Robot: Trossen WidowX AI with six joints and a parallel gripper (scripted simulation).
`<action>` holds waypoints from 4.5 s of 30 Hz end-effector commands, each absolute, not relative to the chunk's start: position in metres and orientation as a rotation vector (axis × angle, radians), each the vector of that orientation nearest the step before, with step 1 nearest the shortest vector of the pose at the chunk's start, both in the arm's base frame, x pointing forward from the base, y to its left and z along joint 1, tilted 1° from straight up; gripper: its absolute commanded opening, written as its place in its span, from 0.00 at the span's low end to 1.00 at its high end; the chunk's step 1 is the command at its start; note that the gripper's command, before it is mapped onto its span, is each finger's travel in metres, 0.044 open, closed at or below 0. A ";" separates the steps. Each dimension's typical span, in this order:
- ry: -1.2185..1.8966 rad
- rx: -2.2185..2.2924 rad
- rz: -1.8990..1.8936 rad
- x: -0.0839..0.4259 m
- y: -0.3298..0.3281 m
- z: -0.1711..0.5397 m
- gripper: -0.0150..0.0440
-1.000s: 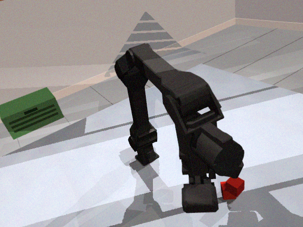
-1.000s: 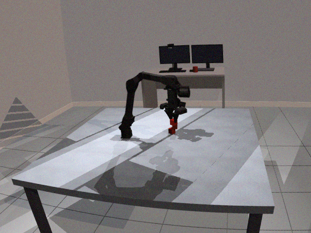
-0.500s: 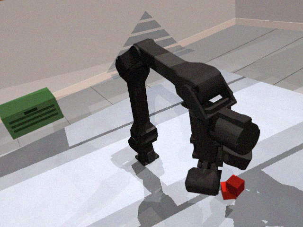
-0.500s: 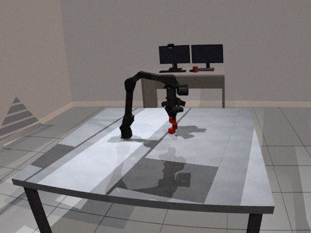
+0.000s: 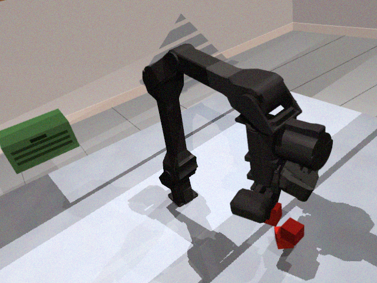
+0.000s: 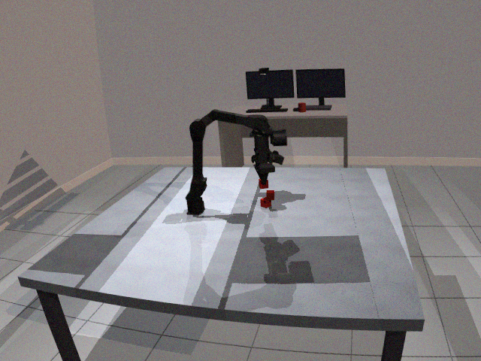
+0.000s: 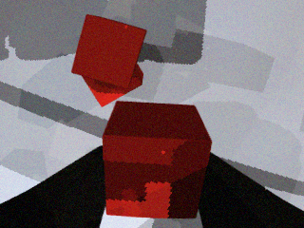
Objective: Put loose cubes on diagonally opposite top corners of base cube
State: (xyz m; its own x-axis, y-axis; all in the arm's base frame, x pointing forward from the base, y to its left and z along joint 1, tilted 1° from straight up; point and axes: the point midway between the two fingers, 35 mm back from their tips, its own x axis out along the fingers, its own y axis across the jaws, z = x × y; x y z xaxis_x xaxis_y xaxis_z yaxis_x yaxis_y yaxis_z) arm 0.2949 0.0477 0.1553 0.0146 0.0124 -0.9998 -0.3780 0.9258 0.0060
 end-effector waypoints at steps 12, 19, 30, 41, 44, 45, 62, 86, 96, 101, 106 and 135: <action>1.542 -0.129 0.150 0.273 0.077 0.153 0.43; 1.542 -0.126 0.147 0.273 0.077 0.139 0.43; 1.542 -0.124 0.145 0.272 0.077 0.122 0.43; 1.542 -0.125 0.146 0.273 0.077 0.114 0.43; 1.542 -0.125 0.146 0.273 0.077 0.108 0.43; 1.542 -0.125 0.147 0.274 0.077 0.106 0.43; 1.542 -0.127 0.148 0.274 0.077 0.093 0.43; 1.542 -0.128 0.149 0.274 0.077 0.092 0.60; 1.541 -0.128 0.150 0.274 0.077 0.109 0.60; 1.541 -0.128 0.150 0.274 0.077 0.115 0.60; 1.541 -0.128 0.150 0.273 0.077 0.121 0.60; 1.541 -0.128 0.150 0.273 0.076 0.156 0.60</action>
State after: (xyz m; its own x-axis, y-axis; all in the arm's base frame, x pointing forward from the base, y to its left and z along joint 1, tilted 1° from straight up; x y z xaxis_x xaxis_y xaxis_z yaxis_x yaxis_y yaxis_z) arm 0.2720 0.0763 0.1516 0.0157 0.0138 -0.9998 -0.1750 0.9845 0.0108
